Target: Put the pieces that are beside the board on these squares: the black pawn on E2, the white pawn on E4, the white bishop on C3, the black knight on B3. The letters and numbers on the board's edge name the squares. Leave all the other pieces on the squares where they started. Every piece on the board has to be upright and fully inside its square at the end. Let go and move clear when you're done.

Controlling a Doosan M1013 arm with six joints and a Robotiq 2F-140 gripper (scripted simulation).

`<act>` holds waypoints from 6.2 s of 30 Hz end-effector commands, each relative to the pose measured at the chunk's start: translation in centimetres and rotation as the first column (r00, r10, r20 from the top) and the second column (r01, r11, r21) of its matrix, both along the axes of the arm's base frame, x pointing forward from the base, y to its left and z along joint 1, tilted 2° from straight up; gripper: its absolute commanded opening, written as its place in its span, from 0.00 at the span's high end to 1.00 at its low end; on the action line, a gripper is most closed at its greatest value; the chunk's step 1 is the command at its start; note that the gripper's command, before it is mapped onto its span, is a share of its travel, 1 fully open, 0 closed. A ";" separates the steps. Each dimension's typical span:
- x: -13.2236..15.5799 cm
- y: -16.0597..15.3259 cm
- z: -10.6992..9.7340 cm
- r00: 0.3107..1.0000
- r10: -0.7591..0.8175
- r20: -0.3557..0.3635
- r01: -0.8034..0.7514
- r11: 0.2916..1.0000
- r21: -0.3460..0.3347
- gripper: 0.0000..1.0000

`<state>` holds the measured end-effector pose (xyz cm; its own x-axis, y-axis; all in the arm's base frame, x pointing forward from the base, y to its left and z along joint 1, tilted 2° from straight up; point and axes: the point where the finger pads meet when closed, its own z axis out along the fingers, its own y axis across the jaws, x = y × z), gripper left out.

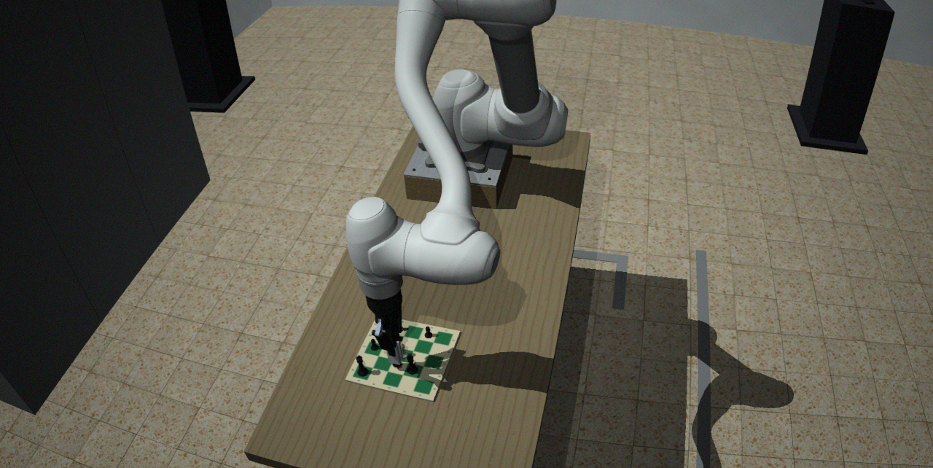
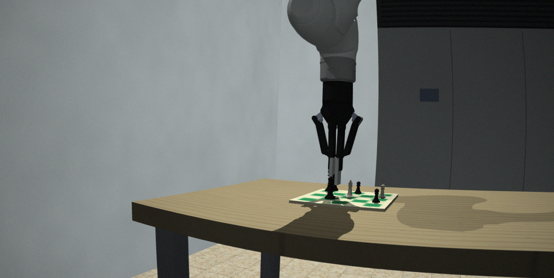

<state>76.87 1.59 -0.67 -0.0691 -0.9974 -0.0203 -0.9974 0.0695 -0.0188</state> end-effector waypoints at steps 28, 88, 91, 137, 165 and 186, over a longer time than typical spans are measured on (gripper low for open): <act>0.0 0.4 -1.3 1.000 0.004 0.004 -0.004 1.000 -0.001 1.00; -0.1 0.4 -1.3 1.000 0.008 0.004 -0.008 1.000 -0.001 1.00; -0.1 0.4 -1.3 1.000 0.008 0.004 -0.008 1.000 -0.001 1.00; -0.1 0.4 -1.5 1.000 0.009 0.004 -0.009 1.000 -0.001 1.00; -0.1 0.4 -1.5 1.000 0.009 0.004 -0.009 1.000 -0.001 1.00; -0.1 0.4 -1.5 1.000 0.009 0.004 -0.009 1.000 -0.001 0.82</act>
